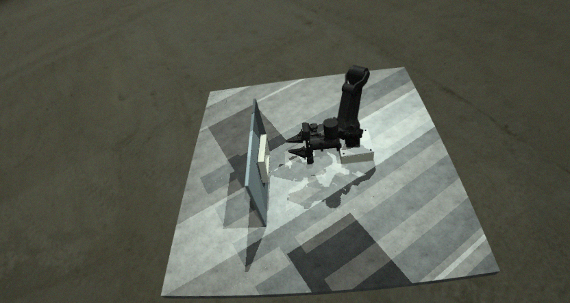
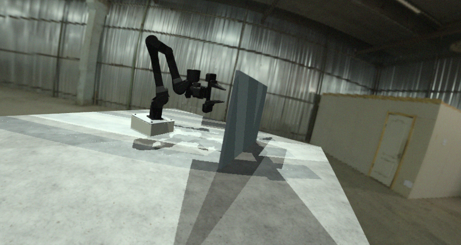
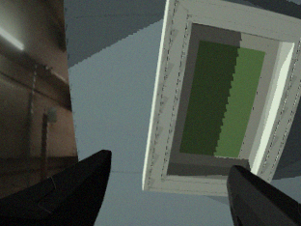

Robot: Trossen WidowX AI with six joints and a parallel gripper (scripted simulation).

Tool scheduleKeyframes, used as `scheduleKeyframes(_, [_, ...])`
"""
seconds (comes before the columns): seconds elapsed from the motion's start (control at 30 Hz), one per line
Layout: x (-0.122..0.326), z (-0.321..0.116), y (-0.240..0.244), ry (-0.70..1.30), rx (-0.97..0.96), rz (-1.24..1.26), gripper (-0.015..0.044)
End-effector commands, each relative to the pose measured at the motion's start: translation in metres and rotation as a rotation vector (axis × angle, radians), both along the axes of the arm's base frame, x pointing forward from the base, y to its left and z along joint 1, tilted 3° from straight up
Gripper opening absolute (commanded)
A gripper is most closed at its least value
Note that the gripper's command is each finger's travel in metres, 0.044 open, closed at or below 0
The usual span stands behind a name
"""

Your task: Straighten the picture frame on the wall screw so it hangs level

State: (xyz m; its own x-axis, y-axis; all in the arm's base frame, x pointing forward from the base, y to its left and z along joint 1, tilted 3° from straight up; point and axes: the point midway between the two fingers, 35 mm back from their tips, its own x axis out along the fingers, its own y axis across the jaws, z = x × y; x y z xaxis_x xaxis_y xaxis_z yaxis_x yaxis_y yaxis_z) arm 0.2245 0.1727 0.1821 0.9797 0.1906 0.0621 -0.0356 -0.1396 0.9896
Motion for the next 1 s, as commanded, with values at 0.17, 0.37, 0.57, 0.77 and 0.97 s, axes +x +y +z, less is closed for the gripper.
scheduleKeyframes(0.17, [0.07, 0.006, 0.012, -0.006, 0.008, 0.0, 0.026])
scheduleKeyframes(0.37, [0.07, 0.006, 0.012, -0.006, 0.008, 0.0, 0.026])
scheduleKeyframes(0.57, [0.07, 0.006, 0.012, -0.006, 0.008, 0.0, 0.026])
scheduleKeyframes(0.77, [0.07, 0.006, 0.012, -0.006, 0.008, 0.0, 0.026])
scheduleKeyframes(0.97, [0.076, 0.007, 0.013, -0.007, 0.008, 0.0, 0.026])
